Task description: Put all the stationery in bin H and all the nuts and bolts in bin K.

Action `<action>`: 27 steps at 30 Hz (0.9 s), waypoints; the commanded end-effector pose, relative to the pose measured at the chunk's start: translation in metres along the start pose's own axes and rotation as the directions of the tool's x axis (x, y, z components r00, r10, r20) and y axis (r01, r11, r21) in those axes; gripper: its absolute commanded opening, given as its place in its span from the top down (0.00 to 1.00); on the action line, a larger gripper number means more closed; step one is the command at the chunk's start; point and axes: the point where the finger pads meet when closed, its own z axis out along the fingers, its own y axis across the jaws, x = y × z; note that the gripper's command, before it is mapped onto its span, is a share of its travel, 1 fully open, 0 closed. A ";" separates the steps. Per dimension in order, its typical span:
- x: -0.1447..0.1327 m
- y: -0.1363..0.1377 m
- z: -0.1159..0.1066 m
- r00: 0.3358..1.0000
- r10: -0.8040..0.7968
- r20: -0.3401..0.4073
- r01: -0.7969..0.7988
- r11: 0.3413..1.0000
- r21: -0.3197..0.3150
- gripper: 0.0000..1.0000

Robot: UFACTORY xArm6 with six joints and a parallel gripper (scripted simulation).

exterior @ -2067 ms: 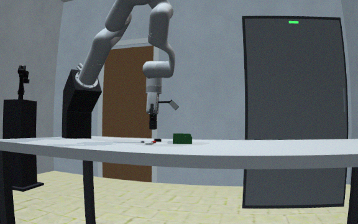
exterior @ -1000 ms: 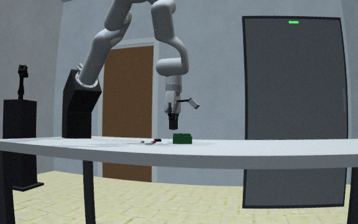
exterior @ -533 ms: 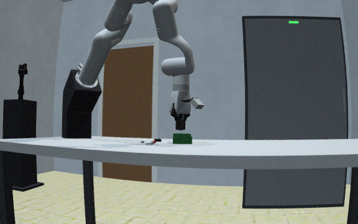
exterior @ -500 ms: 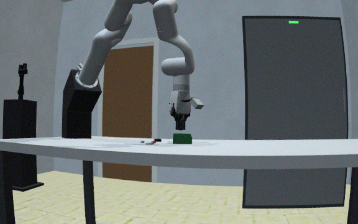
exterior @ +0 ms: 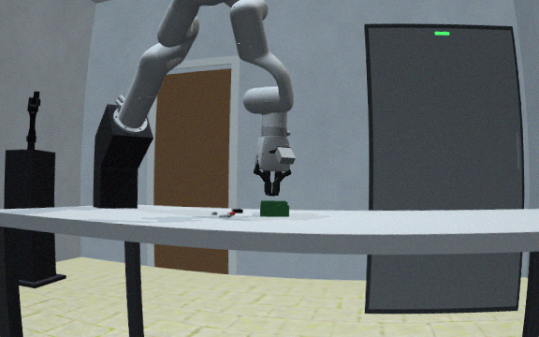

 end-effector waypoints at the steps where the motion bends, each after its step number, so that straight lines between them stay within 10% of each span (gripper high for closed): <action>1: 0.001 -0.001 -0.001 0.992 0.129 -0.009 -0.129 0.992 0.011 1.00; 10: 0.001 -0.001 -0.001 0.926 0.377 -0.019 -0.377 0.926 0.026 1.00; 27: 0.000 -0.001 -0.001 0.923 0.384 -0.020 -0.383 0.923 0.027 1.00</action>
